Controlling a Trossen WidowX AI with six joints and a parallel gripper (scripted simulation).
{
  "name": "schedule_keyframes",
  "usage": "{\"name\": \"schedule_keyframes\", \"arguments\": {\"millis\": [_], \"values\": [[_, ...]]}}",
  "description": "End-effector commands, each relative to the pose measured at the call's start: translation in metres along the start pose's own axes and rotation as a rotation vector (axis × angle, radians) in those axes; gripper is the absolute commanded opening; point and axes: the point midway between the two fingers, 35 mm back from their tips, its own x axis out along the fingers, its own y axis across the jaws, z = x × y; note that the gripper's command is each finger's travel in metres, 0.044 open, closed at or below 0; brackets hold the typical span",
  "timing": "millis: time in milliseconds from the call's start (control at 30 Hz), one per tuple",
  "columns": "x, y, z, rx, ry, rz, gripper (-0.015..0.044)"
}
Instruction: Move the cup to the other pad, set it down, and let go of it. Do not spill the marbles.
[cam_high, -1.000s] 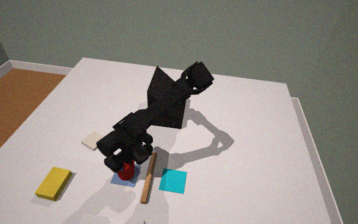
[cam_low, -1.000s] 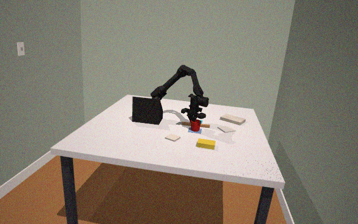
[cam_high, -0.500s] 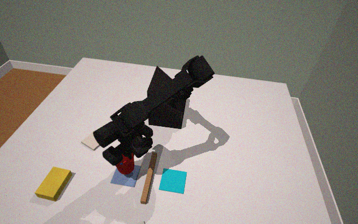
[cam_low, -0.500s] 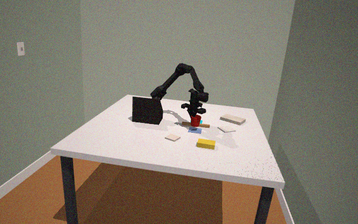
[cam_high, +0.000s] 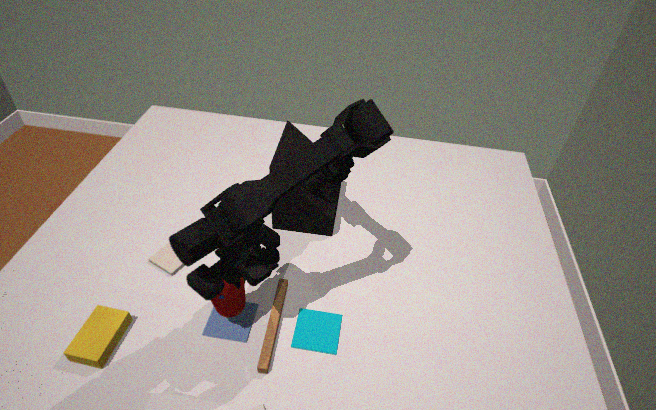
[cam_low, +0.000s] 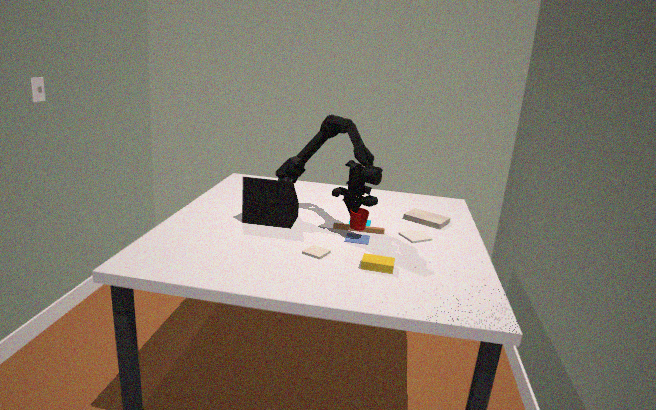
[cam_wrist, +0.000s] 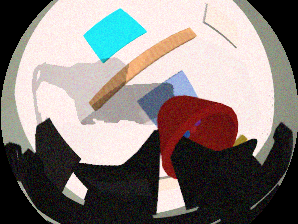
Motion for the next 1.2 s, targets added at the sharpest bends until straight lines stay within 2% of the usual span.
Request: {"name": "schedule_keyframes", "arguments": {"millis": [0, 1167], "values": [[0.000, 0.000, 0.000, 0.001, 0.000, 0.000, 0.0000], [-0.005, 0.035, 0.068, -0.005, 0.002, 0.008, 0.0000]]}}
